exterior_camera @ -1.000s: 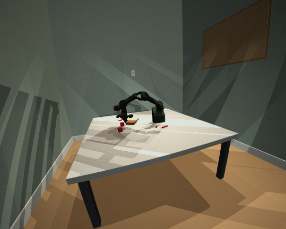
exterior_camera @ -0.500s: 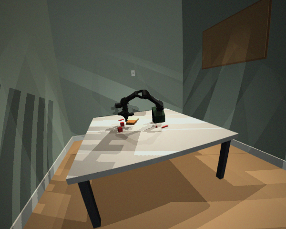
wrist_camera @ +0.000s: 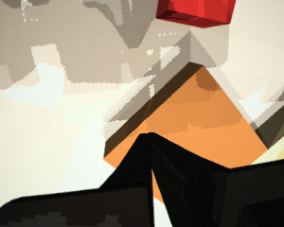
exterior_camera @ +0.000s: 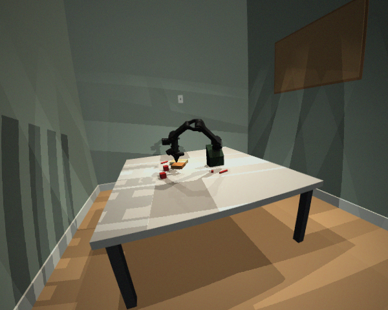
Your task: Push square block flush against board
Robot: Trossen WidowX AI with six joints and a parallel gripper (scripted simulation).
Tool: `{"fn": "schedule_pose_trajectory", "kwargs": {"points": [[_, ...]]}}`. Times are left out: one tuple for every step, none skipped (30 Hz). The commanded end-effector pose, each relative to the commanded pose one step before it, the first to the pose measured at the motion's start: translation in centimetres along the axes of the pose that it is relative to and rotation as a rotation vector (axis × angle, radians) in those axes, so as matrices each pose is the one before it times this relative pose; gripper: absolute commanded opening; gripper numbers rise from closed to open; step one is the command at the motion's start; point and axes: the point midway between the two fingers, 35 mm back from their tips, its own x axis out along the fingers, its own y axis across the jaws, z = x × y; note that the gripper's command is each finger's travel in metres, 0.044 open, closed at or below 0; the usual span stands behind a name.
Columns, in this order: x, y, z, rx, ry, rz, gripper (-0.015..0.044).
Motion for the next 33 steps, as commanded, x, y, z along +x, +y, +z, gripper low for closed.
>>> {"fn": "schedule_pose_trajectory", "kwargs": {"points": [[-0.189,0.1,-1.354,0.1404,-0.00116,-0.00546,0.0],[0.0,0.008,-0.351,0.0349,0.00038,0.00015,0.0],[0.002,-0.001,-0.353,0.0349,0.00039,0.00015,0.0],[0.003,-0.009,-0.354,0.0349,0.00039,0.00016,0.0],[0.004,-0.018,-0.355,0.0349,0.0004,0.00017,0.0],[0.006,-0.027,-0.356,0.0349,0.0004,0.00017,0.0],[0.007,-0.036,-0.356,0.0349,0.00041,0.00018,0.0],[0.009,-0.045,-0.356,0.0349,0.00042,0.00019,0.0],[0.01,-0.054,-0.356,0.0349,0.00042,0.00019,0.0],[0.012,-0.063,-0.356,0.0349,0.00043,0.0002,0.0],[0.013,-0.072,-0.356,0.0349,0.00044,0.0002,0.0],[0.015,-0.081,-0.355,0.0349,0.00045,0.00021,0.0],[0.016,-0.09,-0.354,0.0349,0.00046,0.00021,0.0],[0.018,-0.1,-0.353,0.0349,0.00047,0.00022,0.0],[0.016,-0.099,-0.324,0.0315,0.00051,0.0,0.0],[0.017,-0.107,-0.321,0.0315,0.0005,0.00004,0.0],[0.019,-0.114,-0.319,0.0315,0.0005,0.00006,0.0],[0.021,-0.121,-0.314,0.0316,0.00048,0.00017,0.0],[0.022,-0.129,-0.312,0.0316,0.00049,0.00019,0.0],[0.024,-0.136,-0.308,0.0316,0.00049,0.00025,0.0],[0.026,-0.142,-0.303,0.0316,0.00049,0.00034,0.0],[0.027,-0.148,-0.297,0.0314,0.0005,0.00036,0.0],[0.022,-0.121,-0.229,0.0244,0.0004,0.00028,0.0],[0.014,-0.075,-0.136,0.0147,0.00024,0.00019,0.0],[0.0,0.0,0.0,0.0,0.0,0.0,0.0],[0.0,0.0,0.0,0.0,0.0,0.0,0.0],[0.0,0.0,0.0,0.0,0.0,0.0,0.0],[0.0,0.0,0.0,0.0,0.0,0.0,0.0],[0.133,-0.002,0.012,0.0007,-0.0003,-0.00002,0.0],[0.396,-0.004,0.033,0.002,-0.00084,0.00002,0.0],[0.656,-0.003,0.039,0.0034,-0.00125,0.00027,0.0],[0.909,0.002,0.022,0.0046,-0.00139,0.00085,0.0],[1.142,0.0,-0.029,0.0021,0.00007,0.00098,0.0]]}}
